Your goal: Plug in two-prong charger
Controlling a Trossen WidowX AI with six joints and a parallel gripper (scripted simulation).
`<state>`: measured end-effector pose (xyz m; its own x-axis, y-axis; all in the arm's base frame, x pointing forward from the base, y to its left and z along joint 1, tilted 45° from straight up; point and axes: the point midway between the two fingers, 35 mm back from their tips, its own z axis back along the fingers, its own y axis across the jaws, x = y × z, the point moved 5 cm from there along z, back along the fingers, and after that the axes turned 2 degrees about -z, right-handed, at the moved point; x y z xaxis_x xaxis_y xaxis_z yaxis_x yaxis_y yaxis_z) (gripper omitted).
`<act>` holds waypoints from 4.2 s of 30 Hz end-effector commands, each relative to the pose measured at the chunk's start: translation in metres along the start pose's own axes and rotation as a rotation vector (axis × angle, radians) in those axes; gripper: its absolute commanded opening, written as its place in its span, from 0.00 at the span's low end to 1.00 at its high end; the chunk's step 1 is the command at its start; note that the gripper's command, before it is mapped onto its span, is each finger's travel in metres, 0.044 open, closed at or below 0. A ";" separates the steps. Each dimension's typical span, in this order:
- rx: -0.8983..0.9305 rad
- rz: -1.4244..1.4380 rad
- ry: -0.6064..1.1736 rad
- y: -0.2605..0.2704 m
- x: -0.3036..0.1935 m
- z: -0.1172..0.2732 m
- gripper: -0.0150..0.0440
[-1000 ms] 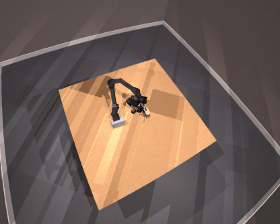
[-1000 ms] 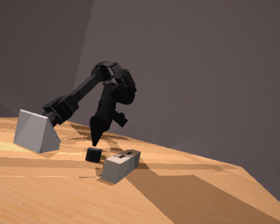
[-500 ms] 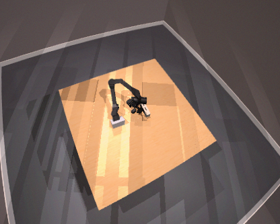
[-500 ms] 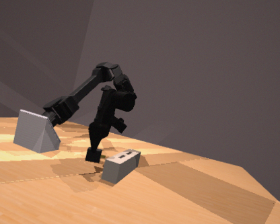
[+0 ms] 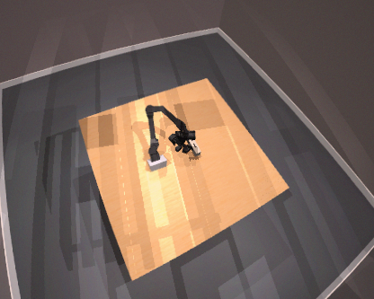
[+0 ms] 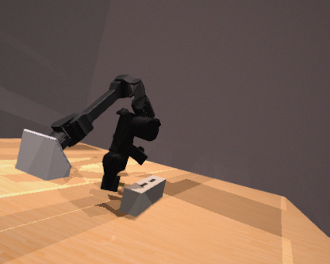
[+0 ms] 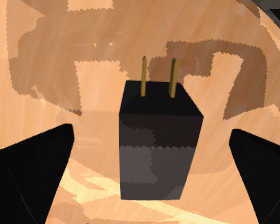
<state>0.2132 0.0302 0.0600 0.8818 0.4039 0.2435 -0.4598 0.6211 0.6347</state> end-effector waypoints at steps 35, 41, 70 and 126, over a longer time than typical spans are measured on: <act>0.001 -0.005 0.004 -0.002 -0.003 0.032 0.25; 0.005 -0.006 0.005 -0.002 -0.007 0.049 0.25; 0.025 -0.342 0.004 -0.036 -0.017 0.009 0.25; 0.028 -0.403 0.002 -0.059 0.027 0.005 0.25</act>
<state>0.2632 0.0008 0.0324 0.9902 0.1365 -0.0293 -0.0776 0.7124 0.6975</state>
